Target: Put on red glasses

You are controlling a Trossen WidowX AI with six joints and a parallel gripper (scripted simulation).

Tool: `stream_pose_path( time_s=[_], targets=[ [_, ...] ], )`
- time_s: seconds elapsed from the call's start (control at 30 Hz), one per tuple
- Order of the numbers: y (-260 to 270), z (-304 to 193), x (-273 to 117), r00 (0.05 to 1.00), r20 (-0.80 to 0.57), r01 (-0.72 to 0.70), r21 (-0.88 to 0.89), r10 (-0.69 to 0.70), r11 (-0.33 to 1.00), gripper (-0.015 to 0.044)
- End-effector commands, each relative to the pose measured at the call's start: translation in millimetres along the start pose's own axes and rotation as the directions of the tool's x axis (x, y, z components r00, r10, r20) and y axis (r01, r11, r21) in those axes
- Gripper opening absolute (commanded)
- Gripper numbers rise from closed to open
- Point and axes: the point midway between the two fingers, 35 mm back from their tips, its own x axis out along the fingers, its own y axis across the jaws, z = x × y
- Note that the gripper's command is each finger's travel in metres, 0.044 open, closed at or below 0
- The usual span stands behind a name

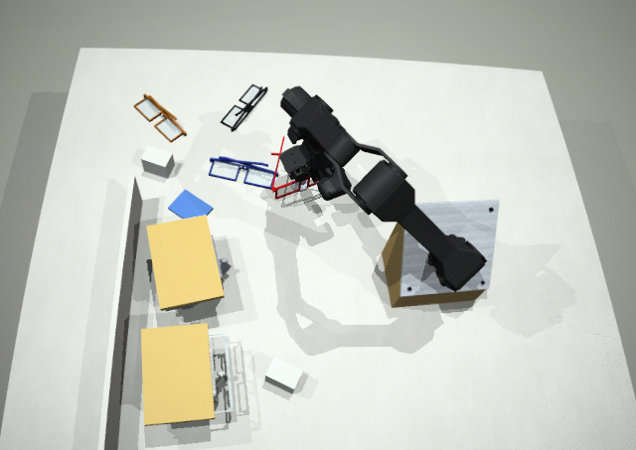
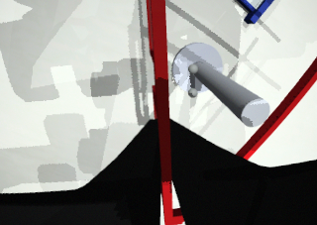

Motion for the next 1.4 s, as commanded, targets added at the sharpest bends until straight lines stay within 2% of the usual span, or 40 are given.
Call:
stream_pose_path(
  time_s=[0.0, 1.37],
  targets=[
    [-0.4, 2.8, 0.2, 1.0, 0.013, 0.009, 0.002, -0.009, 1.0, 0.0],
    [23.8, 24.0, 0.7, 1.0, 0.014, 0.006, 0.002, -0.006, 1.0, 0.0]
  ],
)
